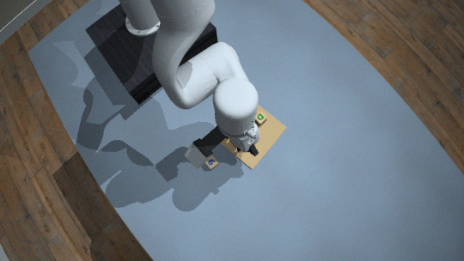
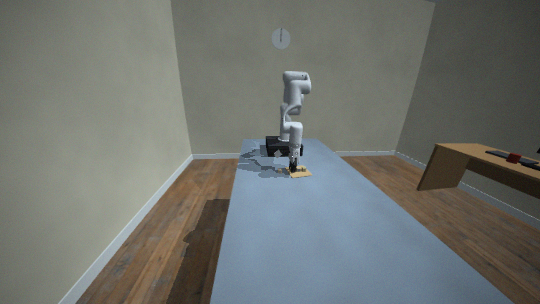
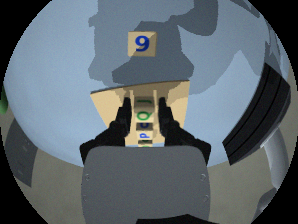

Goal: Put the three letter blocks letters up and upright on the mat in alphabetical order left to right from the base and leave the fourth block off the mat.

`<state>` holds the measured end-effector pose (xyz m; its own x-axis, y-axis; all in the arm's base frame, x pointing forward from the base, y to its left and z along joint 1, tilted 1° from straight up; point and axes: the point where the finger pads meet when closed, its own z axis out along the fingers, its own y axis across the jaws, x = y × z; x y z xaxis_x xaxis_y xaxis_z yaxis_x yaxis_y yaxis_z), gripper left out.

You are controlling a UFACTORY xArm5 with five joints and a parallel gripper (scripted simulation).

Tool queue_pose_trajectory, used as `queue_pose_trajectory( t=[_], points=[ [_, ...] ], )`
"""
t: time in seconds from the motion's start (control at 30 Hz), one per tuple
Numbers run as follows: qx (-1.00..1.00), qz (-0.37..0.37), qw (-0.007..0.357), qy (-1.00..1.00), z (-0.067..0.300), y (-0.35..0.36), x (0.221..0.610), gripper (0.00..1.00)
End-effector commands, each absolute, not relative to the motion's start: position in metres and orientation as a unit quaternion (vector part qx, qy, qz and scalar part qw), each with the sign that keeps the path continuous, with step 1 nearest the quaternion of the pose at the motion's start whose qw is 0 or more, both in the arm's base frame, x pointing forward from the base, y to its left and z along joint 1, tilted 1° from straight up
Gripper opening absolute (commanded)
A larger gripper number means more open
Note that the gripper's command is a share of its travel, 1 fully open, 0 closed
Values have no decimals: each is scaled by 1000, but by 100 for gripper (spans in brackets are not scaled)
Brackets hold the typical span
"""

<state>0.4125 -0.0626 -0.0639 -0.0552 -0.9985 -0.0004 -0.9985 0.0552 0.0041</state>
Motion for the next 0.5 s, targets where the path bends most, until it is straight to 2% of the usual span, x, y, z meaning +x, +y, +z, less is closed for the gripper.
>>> queue_pose_trajectory(
  t=[0.0, 0.47],
  points=[
    [687, 0, 0, -726, -55, -63, 414, 42],
    [687, 0, 0, -726, 4, -64, 414, 42]
  ],
)
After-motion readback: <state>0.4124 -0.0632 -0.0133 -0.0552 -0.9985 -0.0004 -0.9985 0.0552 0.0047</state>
